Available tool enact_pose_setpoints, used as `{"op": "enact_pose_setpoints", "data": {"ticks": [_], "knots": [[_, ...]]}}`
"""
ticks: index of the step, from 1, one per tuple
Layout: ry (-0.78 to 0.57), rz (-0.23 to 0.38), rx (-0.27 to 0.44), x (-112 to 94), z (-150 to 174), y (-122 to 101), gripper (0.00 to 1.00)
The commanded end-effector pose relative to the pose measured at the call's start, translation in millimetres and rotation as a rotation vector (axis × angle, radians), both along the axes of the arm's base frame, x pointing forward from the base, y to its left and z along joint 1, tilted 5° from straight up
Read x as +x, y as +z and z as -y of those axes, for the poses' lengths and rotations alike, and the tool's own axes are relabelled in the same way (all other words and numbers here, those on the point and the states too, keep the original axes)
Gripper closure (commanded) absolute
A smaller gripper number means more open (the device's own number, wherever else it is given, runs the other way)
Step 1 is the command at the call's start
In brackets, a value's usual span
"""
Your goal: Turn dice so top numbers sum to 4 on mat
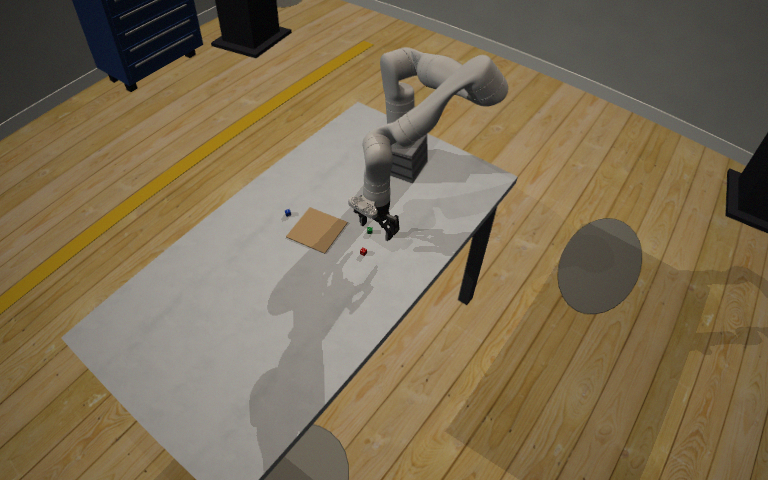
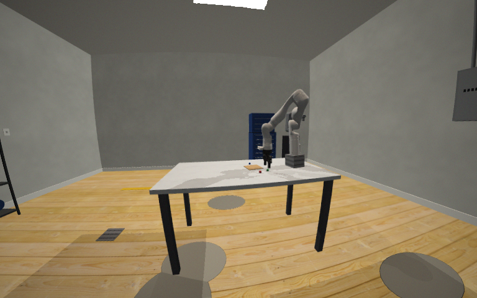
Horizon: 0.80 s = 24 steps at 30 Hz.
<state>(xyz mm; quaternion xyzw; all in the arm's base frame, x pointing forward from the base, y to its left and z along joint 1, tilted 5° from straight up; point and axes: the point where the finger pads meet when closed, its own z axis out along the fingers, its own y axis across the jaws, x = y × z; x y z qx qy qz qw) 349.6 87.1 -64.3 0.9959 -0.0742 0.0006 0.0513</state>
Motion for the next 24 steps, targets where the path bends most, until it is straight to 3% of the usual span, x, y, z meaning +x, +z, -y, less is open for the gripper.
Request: {"op": "enact_pose_setpoints", "data": {"ticks": [1, 9, 11, 18, 24], "knots": [[0.003, 0.009, 0.008, 3, -5, 13, 0.00], [0.003, 0.009, 0.008, 3, -10, 64, 0.00], [0.003, 0.009, 0.008, 3, -10, 64, 0.00], [0.003, 0.009, 0.008, 2, -13, 98, 0.00], [0.003, 0.009, 0.008, 2, -13, 104, 0.00]]}}
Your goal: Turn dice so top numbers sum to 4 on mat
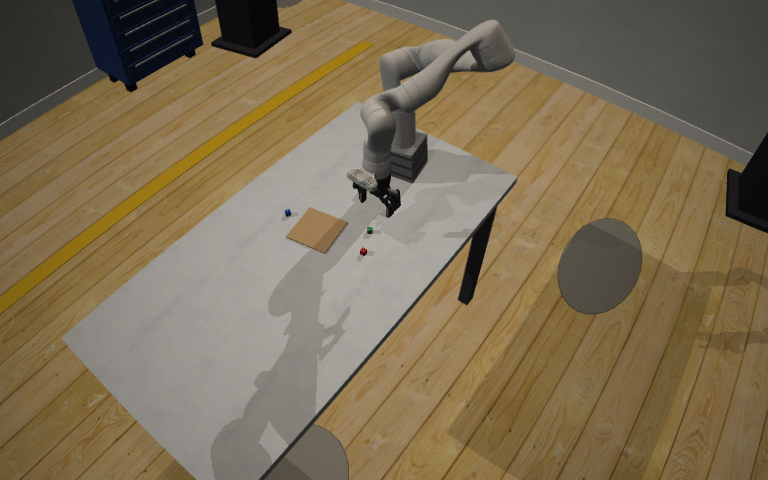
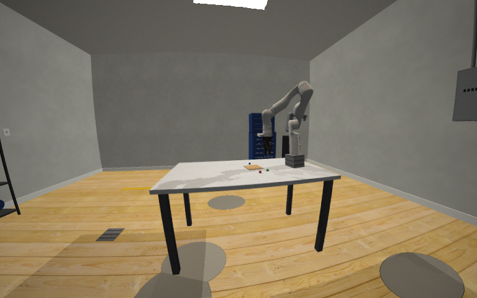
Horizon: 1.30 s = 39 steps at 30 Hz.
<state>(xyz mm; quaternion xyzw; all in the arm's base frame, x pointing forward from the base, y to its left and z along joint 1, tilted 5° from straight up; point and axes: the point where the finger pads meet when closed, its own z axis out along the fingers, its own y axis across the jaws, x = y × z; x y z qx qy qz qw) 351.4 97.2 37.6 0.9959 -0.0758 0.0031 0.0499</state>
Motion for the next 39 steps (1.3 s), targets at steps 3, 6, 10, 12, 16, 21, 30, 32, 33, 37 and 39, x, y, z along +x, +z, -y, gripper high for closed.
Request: {"op": "enact_pose_setpoints", "data": {"ticks": [3, 6, 10, 12, 16, 21, 30, 32, 33, 37, 39], "knots": [[0.006, 0.004, 0.005, 1, -3, 2, 0.00], [0.006, 0.004, 0.005, 1, -3, 2, 0.00], [0.007, 0.004, 0.005, 1, -3, 2, 0.00], [0.013, 0.003, 0.005, 5, -2, 1, 0.00], [0.025, 0.002, 0.006, 11, 0, 0, 0.00], [0.025, 0.002, 0.006, 11, 0, 0, 0.00], [0.043, 0.000, 0.006, 21, 3, -2, 0.00], [0.043, 0.000, 0.006, 21, 3, -2, 0.00], [0.062, -0.001, 0.007, 31, 6, -4, 0.00], [0.062, -0.001, 0.007, 31, 6, -4, 0.00], [0.062, -0.001, 0.007, 31, 6, -4, 0.00]]}}
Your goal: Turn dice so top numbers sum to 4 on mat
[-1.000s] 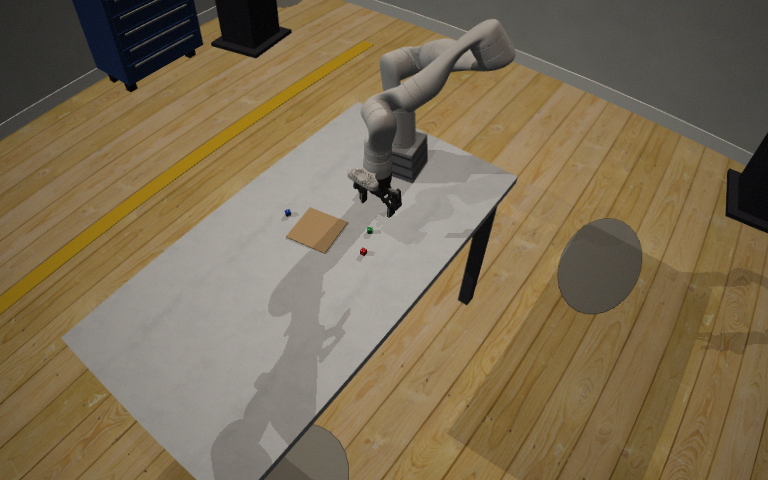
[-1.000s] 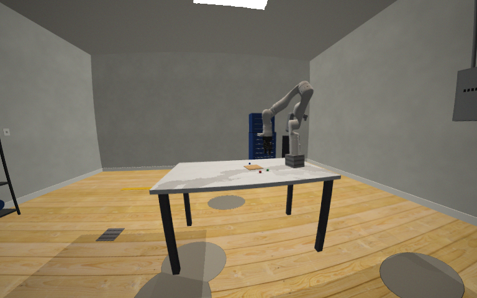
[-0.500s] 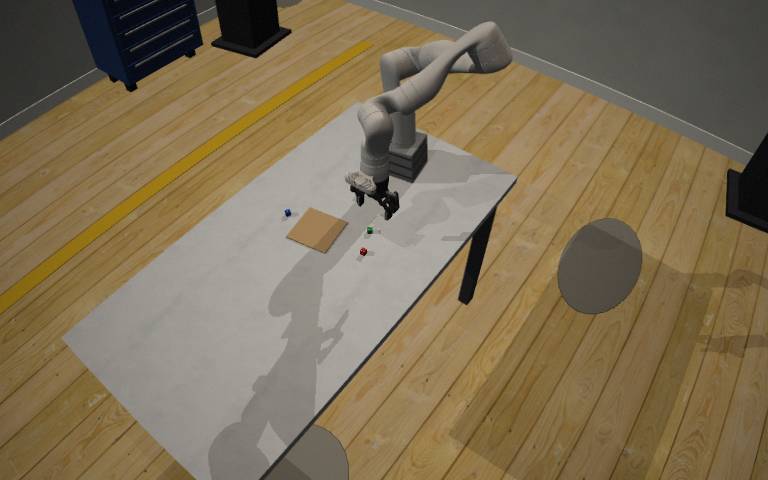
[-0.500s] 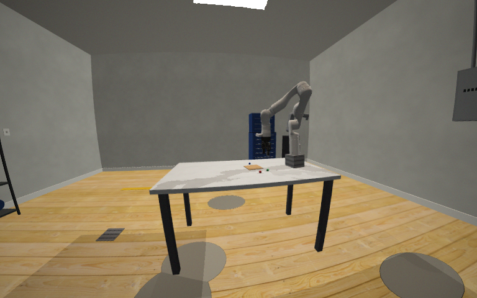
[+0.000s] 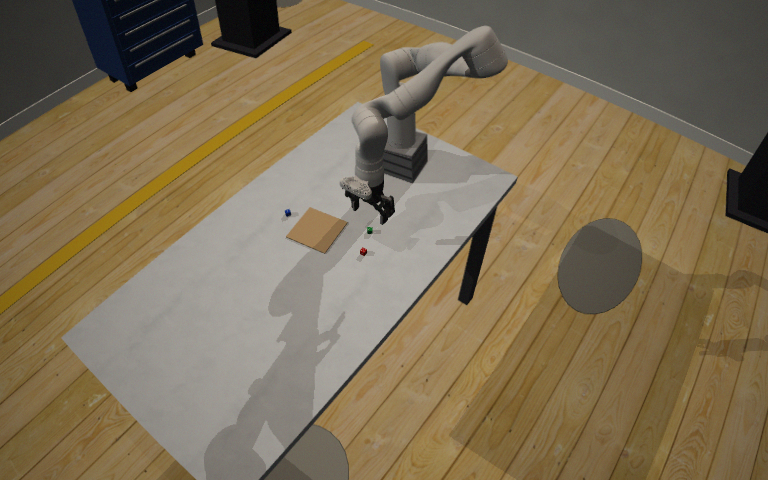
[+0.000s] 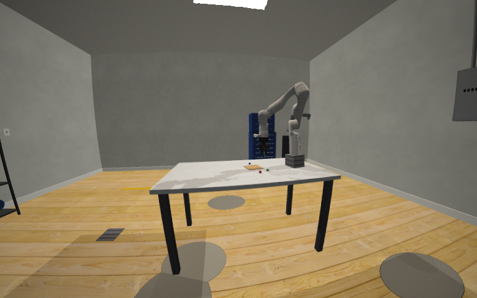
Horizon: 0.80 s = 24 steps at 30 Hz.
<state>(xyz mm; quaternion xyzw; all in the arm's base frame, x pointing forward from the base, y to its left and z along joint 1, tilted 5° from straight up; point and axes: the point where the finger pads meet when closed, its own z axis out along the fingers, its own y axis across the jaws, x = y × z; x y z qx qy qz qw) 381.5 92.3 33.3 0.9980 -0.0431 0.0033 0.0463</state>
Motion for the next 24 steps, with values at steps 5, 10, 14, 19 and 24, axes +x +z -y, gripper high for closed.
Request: {"op": "enact_pose_setpoints", "data": {"ticks": [5, 10, 14, 19, 24], "knots": [[0.014, -0.001, 0.001, 10, 5, -2, 0.00], [0.014, -0.001, 0.001, 10, 5, -2, 0.00], [0.026, -0.002, 0.002, 17, 7, -3, 0.00], [0.026, -0.002, 0.002, 17, 7, -3, 0.00], [0.032, -0.002, 0.002, 20, 8, -4, 0.00]]}}
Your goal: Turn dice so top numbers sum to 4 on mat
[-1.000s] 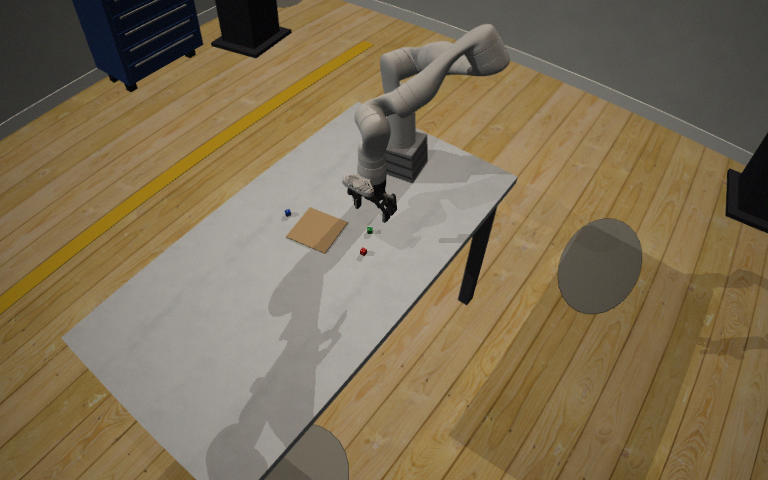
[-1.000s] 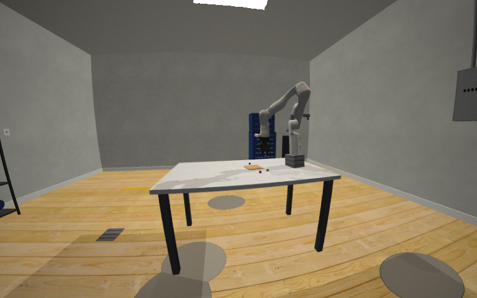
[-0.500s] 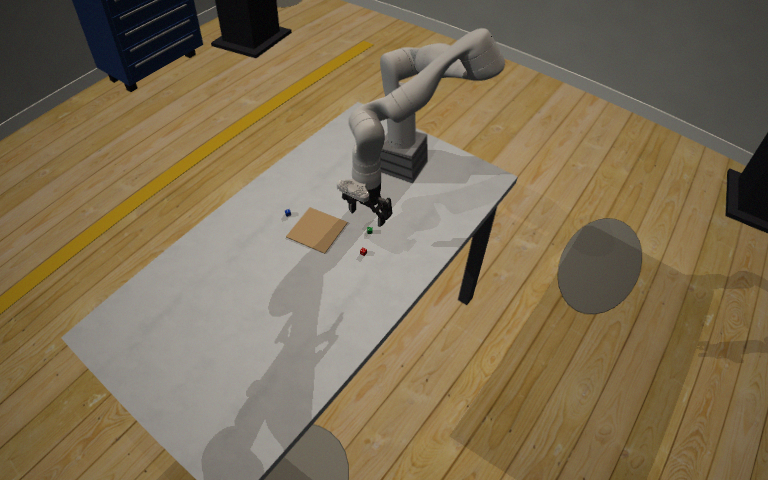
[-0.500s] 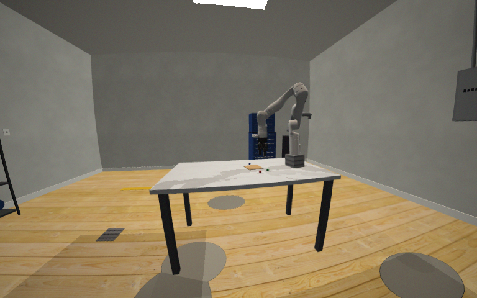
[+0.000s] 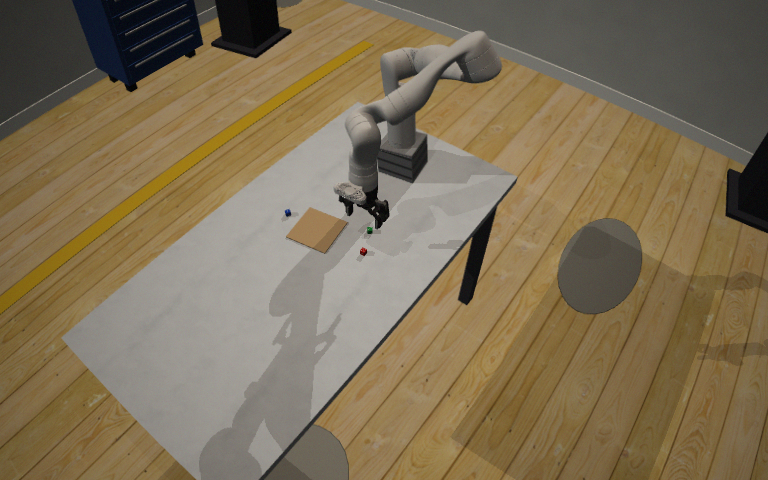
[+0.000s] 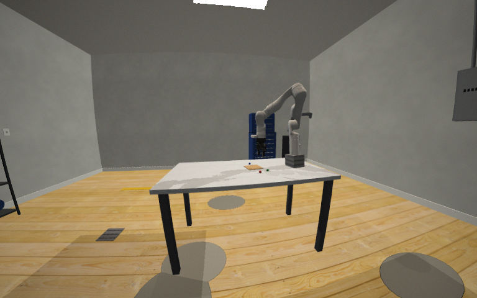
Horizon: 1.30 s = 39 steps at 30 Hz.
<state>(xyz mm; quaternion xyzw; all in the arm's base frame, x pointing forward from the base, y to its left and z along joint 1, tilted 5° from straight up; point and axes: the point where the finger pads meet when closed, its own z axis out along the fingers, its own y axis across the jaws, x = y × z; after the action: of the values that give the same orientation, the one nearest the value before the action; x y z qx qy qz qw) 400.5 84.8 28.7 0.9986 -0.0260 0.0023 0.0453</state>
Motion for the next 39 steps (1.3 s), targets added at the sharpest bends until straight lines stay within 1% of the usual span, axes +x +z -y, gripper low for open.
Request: {"op": "enact_pose_setpoints", "data": {"ticks": [1, 14, 16, 19, 20, 22, 23, 39], "knots": [[-0.001, 0.001, 0.000, 1, 1, 0, 0.00], [-0.001, 0.001, 0.000, 2, 1, 0, 0.00], [0.001, 0.001, 0.000, 3, 2, -11, 0.00], [0.001, 0.001, -0.003, 6, 4, -41, 0.00], [0.000, 0.001, -0.003, 6, 5, -48, 0.00], [0.000, 0.001, -0.004, 6, 6, -53, 0.00], [0.000, 0.001, -0.004, 6, 6, -53, 0.69], [0.000, 0.001, -0.004, 6, 6, -53, 0.69]]}}
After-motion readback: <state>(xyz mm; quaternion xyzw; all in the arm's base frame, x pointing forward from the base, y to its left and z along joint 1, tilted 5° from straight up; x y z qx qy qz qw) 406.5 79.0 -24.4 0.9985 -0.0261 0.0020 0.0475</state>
